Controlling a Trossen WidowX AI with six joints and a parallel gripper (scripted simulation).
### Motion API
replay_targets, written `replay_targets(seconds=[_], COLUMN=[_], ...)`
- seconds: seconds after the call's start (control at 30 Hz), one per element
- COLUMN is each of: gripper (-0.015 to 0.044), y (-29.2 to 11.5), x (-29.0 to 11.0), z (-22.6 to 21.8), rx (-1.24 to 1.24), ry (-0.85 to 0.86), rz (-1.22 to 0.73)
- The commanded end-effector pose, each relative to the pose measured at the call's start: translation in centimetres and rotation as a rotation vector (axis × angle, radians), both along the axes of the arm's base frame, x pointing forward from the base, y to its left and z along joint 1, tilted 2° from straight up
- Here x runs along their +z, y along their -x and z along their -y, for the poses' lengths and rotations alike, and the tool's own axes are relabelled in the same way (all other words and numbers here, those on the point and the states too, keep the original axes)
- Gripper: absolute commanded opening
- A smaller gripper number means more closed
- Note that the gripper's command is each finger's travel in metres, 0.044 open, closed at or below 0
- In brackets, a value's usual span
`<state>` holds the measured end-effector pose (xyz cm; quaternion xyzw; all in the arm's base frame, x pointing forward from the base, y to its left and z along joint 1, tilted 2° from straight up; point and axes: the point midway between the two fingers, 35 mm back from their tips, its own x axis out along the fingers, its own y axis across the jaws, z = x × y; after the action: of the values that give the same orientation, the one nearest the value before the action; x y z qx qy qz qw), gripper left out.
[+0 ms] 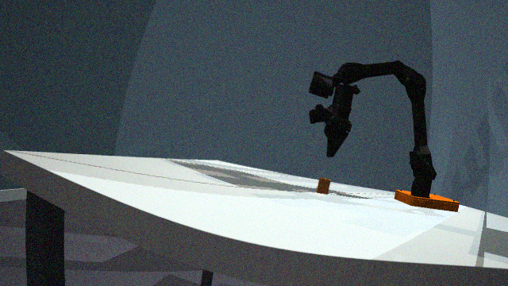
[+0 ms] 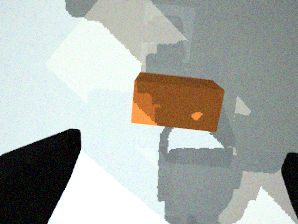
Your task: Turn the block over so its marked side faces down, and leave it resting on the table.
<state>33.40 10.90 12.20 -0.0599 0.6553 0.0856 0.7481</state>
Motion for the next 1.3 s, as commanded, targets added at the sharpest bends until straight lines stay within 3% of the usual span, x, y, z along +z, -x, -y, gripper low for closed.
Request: replay_targets(seconds=[0.0, 0.13, 0.27, 1.27], gripper=[0.044, 0.044, 0.044, 0.044], y=[-0.3, -0.3, -0.5, -0.7], x=[0.5, 0.3, -2.8, -7.1], z=[0.0, 0.0, -0.1, -0.3], rx=[0.0, 0.0, 0.0, 0.0], ry=[0.011, 0.011, 0.011, 0.01], rz=[-0.081, -0.081, -0.081, -0.081])
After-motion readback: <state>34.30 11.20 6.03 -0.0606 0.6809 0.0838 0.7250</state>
